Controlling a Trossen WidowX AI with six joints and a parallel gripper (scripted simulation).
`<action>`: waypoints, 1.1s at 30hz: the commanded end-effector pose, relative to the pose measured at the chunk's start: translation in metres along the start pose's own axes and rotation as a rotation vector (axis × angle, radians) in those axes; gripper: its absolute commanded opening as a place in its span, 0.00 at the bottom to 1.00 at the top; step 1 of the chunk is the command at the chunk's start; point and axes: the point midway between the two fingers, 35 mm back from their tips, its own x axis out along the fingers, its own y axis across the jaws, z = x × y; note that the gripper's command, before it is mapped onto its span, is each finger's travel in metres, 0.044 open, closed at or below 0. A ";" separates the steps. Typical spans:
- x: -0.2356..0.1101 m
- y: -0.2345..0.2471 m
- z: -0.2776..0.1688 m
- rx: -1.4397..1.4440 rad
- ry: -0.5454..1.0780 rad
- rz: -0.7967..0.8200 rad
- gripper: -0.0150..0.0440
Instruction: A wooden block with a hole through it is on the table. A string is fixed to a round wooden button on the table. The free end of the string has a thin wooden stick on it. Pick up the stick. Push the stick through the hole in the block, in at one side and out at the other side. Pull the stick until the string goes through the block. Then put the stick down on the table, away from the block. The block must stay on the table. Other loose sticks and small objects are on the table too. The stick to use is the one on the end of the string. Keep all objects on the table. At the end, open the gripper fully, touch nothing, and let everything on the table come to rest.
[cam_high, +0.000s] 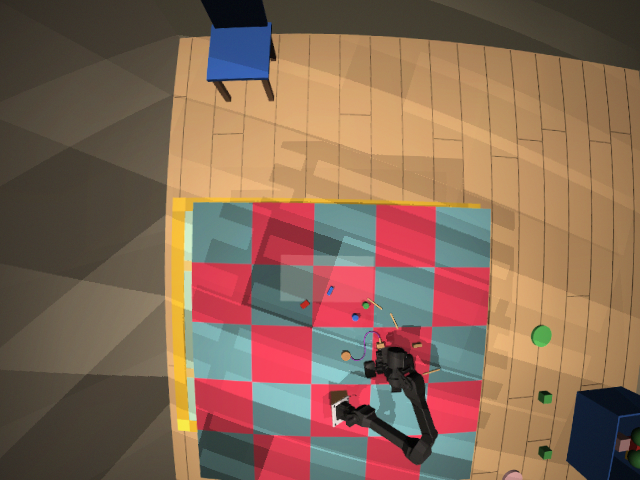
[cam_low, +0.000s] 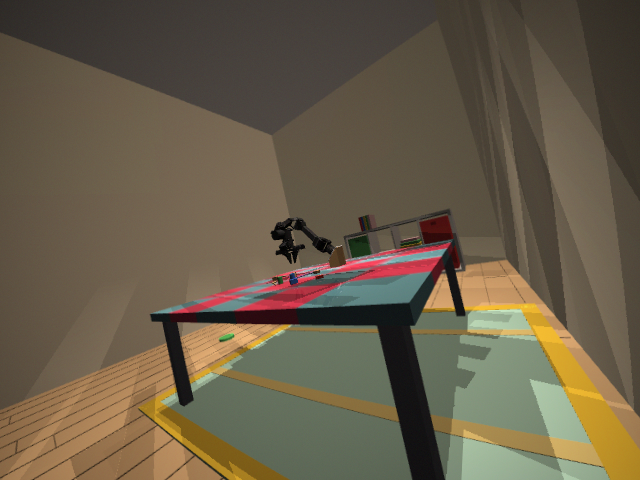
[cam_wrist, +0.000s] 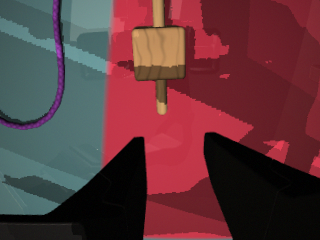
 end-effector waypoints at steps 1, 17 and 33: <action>0.006 0.000 0.000 -0.004 0.000 0.001 0.46; 0.032 0.001 0.002 -0.003 0.000 0.004 0.46; 0.058 0.000 0.001 -0.003 0.000 0.000 0.46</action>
